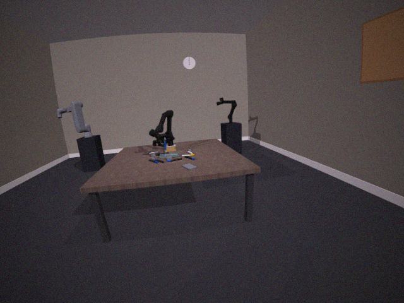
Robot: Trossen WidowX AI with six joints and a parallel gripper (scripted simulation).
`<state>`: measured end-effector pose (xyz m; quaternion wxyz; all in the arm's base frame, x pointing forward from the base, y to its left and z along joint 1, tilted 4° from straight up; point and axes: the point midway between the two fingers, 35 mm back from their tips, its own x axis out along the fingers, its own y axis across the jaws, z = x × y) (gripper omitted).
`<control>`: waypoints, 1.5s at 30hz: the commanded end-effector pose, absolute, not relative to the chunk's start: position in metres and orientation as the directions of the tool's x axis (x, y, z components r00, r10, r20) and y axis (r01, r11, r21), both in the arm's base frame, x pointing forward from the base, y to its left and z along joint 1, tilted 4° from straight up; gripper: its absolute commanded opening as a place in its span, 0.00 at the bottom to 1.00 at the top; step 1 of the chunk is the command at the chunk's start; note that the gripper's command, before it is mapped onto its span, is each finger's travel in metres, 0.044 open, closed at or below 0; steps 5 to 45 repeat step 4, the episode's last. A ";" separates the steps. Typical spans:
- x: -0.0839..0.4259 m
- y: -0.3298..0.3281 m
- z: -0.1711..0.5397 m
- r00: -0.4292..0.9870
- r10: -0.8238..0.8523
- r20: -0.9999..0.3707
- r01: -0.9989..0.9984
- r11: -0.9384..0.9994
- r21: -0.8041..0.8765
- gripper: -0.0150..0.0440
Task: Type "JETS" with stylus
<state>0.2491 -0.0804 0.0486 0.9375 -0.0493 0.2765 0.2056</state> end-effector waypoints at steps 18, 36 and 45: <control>0.249 -0.080 0.049 0.763 0.358 -0.539 -0.413 0.911 0.021 0.39; 0.249 -0.080 0.049 0.763 0.358 -0.539 -0.413 0.911 0.021 0.39; 0.249 -0.080 0.049 0.763 0.358 -0.539 -0.413 0.911 0.021 0.39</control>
